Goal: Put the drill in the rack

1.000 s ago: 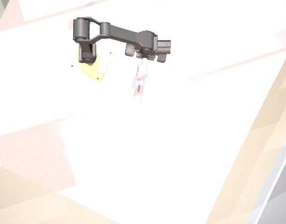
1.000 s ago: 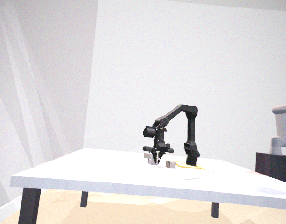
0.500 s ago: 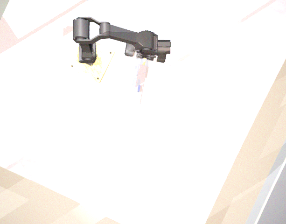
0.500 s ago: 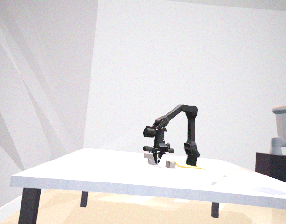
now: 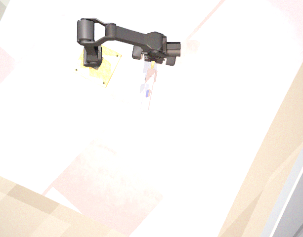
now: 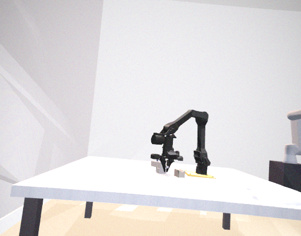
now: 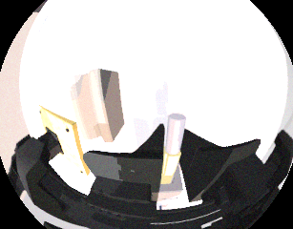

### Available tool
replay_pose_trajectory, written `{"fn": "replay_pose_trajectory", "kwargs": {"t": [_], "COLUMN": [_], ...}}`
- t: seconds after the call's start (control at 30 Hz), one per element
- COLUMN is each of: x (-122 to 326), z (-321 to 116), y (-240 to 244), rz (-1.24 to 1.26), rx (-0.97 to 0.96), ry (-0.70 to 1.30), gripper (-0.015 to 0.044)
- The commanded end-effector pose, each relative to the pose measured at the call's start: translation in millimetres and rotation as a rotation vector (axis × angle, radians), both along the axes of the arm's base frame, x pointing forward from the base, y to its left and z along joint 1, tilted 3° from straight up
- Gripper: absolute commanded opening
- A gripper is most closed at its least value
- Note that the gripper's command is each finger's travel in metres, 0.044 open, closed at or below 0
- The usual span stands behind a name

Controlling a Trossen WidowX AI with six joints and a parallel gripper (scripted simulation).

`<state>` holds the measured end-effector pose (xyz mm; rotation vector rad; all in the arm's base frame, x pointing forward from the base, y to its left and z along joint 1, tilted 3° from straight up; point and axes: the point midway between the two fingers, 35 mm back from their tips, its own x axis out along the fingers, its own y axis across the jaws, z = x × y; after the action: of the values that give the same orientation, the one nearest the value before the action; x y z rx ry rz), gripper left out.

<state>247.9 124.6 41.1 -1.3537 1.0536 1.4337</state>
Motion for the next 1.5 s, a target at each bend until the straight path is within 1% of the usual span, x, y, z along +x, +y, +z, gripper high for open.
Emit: {"fn": "replay_pose_trajectory", "kwargs": {"t": [0.0, 1.47], "x": [-0.5, -15.9], "z": [0.4, 8.0], "y": [4.3, 64.9], "rz": [0.000, 0.000], "rx": [0.000, 0.004], "ry": [-0.001, 0.001], "gripper": [0.0000, 0.0000]}}
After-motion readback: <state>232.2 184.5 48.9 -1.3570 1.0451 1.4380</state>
